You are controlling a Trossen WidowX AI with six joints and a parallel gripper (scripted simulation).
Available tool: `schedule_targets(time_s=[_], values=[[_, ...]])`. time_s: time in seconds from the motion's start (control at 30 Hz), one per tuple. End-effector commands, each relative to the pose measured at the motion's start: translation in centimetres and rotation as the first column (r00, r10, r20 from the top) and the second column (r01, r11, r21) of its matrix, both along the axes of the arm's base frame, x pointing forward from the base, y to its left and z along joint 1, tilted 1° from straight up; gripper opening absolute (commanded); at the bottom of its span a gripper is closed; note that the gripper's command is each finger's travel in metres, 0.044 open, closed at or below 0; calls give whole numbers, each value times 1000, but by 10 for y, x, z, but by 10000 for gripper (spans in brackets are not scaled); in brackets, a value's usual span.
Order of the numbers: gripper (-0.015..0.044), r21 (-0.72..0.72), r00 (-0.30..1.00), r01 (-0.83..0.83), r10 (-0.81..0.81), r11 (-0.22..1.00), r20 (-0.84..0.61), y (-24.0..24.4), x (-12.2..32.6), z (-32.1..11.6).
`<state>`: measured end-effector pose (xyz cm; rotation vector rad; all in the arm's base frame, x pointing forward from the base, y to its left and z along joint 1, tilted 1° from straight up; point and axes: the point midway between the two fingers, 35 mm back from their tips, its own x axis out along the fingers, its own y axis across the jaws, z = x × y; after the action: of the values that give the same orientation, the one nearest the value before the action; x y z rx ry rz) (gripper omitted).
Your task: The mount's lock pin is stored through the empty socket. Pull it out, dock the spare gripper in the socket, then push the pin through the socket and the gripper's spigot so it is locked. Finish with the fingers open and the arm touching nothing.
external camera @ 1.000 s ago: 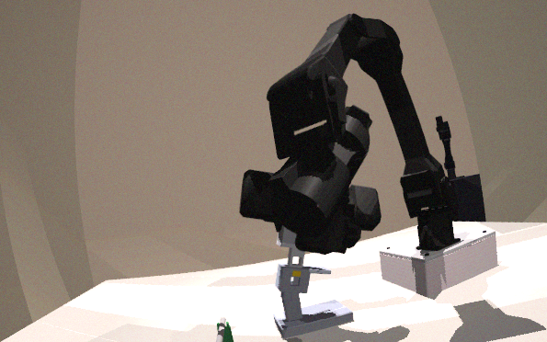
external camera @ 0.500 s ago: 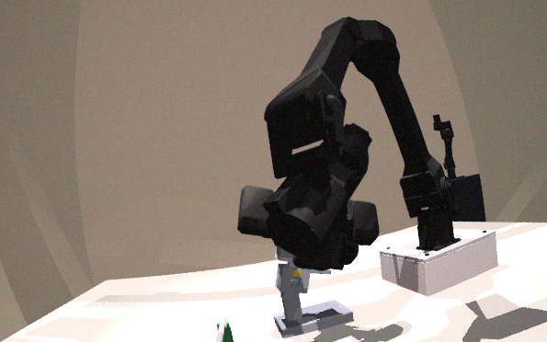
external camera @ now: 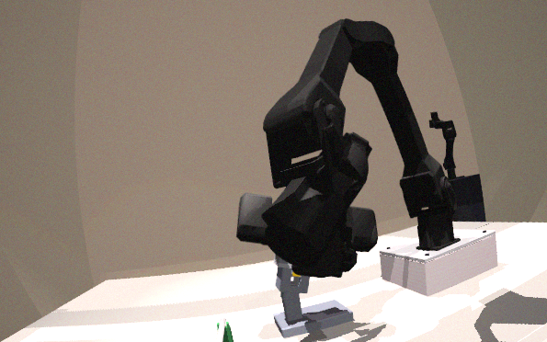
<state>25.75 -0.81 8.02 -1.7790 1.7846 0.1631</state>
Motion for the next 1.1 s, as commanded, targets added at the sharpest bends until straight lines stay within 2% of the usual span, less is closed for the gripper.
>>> schedule_targets(time_s=[0.0, 0.1, 0.67, 1.07], values=[[0, 1, 1000, 1, -1, 1000, 1, 0, 0, 0], [0, 1, 1000, 1, -1, 1000, 1, 0, 0, 0], [440, 1, 1000, 1, -1, 1000, 1, 0, 0, 0], [440, -6, 1000, -5, 5, 1000, -8, 0, -8, 25]])
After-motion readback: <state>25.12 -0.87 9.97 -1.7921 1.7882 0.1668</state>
